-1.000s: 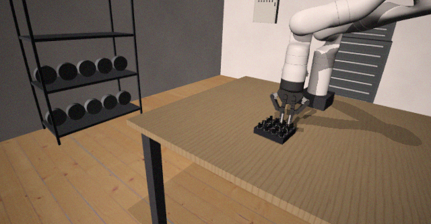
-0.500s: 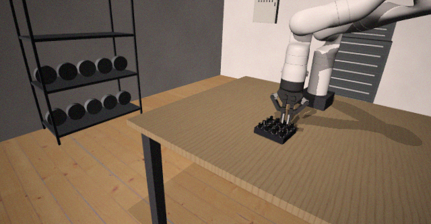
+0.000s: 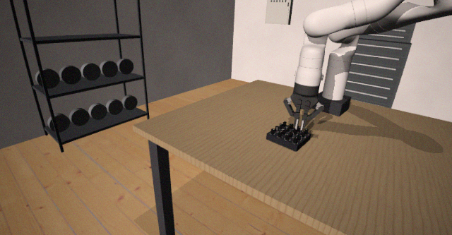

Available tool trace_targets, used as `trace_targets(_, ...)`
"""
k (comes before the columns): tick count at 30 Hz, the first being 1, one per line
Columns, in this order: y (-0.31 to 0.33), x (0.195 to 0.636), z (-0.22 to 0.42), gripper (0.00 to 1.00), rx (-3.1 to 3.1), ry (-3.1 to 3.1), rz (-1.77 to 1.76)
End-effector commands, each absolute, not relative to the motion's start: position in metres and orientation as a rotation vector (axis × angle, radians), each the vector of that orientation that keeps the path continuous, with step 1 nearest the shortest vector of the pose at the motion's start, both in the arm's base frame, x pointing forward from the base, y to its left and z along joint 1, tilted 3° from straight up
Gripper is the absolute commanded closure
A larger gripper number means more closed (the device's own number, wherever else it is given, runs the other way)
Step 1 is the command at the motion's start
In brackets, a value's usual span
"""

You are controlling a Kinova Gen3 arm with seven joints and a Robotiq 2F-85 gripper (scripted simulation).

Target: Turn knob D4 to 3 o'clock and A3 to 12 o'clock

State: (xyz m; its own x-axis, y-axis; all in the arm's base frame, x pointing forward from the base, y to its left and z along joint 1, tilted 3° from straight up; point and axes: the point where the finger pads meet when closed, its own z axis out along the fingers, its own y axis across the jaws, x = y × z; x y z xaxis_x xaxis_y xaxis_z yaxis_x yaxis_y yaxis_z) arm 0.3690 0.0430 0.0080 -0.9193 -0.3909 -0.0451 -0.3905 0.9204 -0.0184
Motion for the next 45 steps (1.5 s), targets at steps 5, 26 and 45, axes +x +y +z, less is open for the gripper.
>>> trace_targets(5,0.0420,0.3686,0.0068,0.92,-0.628,3.029,-0.015)
trace_targets(26,0.0417,0.3679,0.0068,0.92,-0.744,3.006,-0.018)
trace_targets(45,0.0416,0.3676,0.0068,0.92,-1.076,2.906,-0.026)
